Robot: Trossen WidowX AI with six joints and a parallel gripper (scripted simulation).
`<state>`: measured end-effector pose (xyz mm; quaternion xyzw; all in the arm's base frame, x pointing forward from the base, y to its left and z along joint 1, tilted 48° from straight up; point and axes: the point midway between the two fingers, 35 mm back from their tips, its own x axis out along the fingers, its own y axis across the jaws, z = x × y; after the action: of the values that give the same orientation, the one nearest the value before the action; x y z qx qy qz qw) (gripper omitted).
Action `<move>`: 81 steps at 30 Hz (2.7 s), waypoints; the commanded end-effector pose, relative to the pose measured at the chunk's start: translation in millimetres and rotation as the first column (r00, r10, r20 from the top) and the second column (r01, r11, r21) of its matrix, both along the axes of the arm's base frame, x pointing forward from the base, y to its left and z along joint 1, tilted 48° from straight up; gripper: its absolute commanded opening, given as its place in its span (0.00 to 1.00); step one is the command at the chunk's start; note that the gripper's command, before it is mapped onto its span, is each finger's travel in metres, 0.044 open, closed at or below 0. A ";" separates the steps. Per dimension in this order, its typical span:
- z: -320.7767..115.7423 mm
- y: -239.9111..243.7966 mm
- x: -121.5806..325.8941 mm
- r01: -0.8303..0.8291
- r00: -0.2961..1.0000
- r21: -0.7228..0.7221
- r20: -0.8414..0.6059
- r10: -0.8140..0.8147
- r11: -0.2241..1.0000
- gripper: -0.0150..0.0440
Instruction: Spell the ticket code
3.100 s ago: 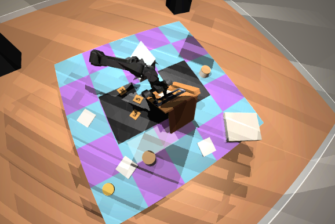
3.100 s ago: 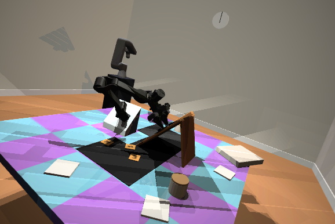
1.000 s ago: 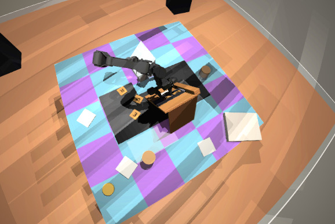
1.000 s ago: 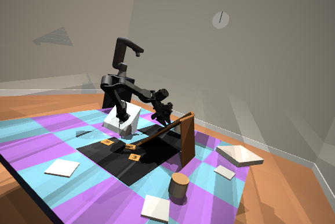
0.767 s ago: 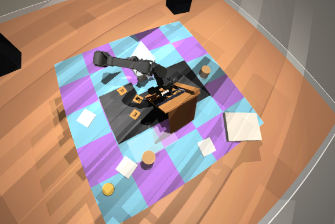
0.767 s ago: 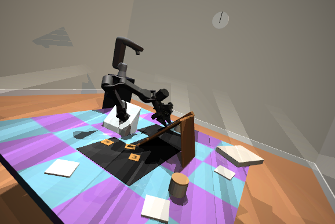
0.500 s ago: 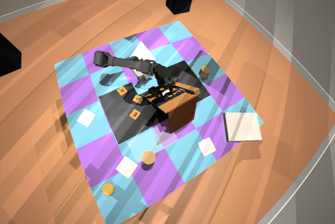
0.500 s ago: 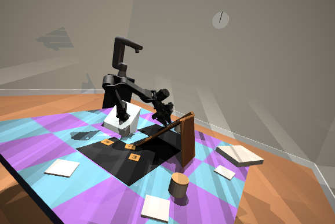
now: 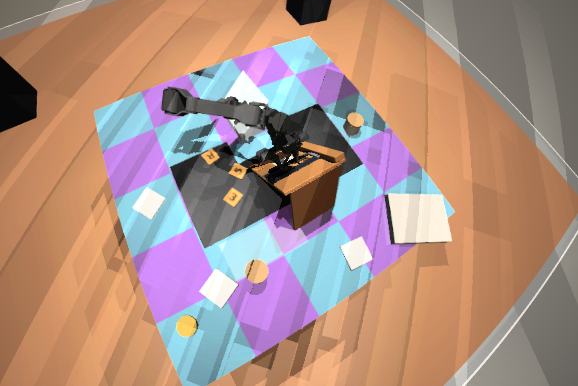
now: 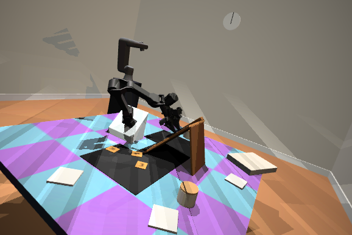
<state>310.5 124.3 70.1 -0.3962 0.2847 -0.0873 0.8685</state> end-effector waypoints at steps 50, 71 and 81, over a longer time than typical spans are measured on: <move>8.1 13.3 -35.6 -0.003 1.000 -0.002 0.003 0.003 1.000 0.75; 10.6 14.7 -37.9 -0.003 1.000 -0.002 0.003 0.003 1.000 0.75; 11.6 15.1 -37.9 -0.003 1.000 -0.002 0.002 0.003 1.000 0.75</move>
<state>271.6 138.4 78.9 -0.4010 0.2860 -0.0837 0.8663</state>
